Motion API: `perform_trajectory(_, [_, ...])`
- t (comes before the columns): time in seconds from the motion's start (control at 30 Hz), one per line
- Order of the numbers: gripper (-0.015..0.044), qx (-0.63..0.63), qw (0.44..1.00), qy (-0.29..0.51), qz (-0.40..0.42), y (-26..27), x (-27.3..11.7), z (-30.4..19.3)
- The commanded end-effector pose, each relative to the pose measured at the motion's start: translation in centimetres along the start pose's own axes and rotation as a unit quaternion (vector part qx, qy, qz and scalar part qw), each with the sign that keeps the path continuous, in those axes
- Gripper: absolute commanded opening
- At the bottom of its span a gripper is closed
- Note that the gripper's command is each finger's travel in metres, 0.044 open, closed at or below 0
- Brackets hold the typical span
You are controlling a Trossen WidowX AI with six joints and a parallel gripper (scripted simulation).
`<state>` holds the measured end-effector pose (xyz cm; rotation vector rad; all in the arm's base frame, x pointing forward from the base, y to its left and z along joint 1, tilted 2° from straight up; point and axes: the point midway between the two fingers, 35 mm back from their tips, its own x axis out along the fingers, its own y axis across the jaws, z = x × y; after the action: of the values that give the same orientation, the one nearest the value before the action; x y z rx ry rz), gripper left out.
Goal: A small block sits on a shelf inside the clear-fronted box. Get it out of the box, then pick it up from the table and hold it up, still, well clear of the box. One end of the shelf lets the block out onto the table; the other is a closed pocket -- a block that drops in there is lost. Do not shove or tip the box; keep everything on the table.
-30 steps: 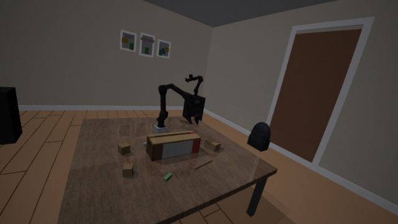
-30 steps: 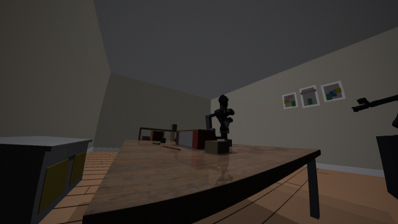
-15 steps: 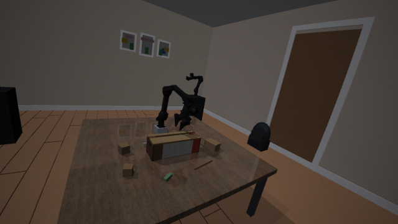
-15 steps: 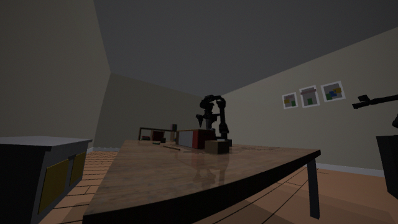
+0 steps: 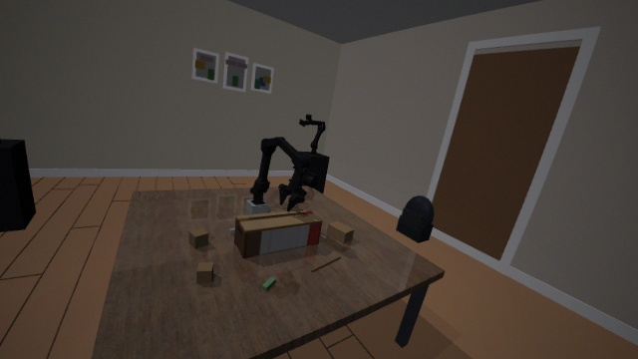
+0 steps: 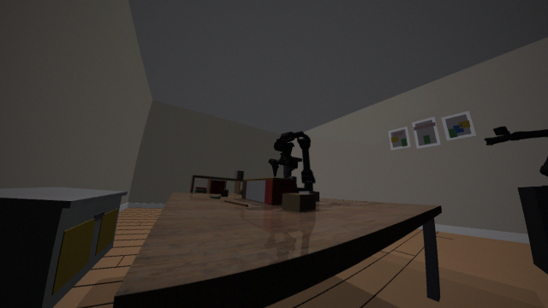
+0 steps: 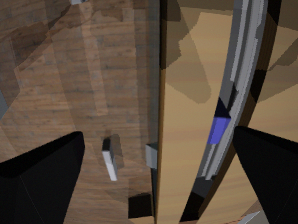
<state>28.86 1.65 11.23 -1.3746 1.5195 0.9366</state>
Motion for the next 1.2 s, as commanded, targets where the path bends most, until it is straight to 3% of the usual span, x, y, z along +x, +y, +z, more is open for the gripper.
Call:
perform_trajectory(0.0, [0.04,-0.005,1.0,0.005,0.005,0.2,1.0,0.2])
perform_trajectory(1.17, [0.04,0.0,1.0,0.0,0.0,0.0,5.5,1.5])
